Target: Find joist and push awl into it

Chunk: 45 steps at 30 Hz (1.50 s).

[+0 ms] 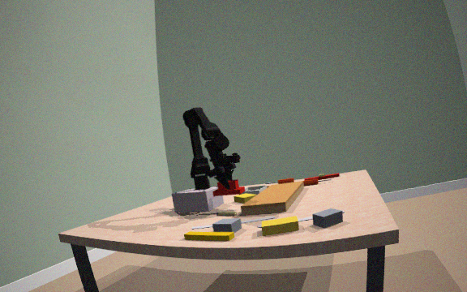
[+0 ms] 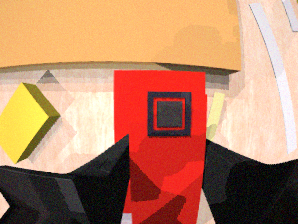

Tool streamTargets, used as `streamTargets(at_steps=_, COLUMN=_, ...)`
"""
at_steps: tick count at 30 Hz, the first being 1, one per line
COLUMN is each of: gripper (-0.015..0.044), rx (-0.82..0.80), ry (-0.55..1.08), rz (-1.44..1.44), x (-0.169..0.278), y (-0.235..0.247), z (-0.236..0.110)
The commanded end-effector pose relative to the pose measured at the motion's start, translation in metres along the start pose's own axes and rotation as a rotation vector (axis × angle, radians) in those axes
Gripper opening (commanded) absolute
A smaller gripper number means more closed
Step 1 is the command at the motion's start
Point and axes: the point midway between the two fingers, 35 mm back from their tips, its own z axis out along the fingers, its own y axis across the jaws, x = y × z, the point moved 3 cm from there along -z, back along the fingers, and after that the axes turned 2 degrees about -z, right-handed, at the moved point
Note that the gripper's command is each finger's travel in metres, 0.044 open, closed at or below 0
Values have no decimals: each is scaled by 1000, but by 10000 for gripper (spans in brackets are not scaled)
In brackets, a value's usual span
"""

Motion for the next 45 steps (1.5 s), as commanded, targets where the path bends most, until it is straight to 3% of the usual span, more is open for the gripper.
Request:
streamTargets(at_steps=1, gripper=0, rx=6, ry=-8, rz=-5, x=-5, y=2, z=-25)
streamTargets(at_steps=9, gripper=0, rx=7, ry=-9, rz=-3, x=-15, y=-3, z=-27)
streamTargets(at_steps=45, gripper=0, rx=20, ry=-22, rz=26, x=-159, y=-59, z=-4)
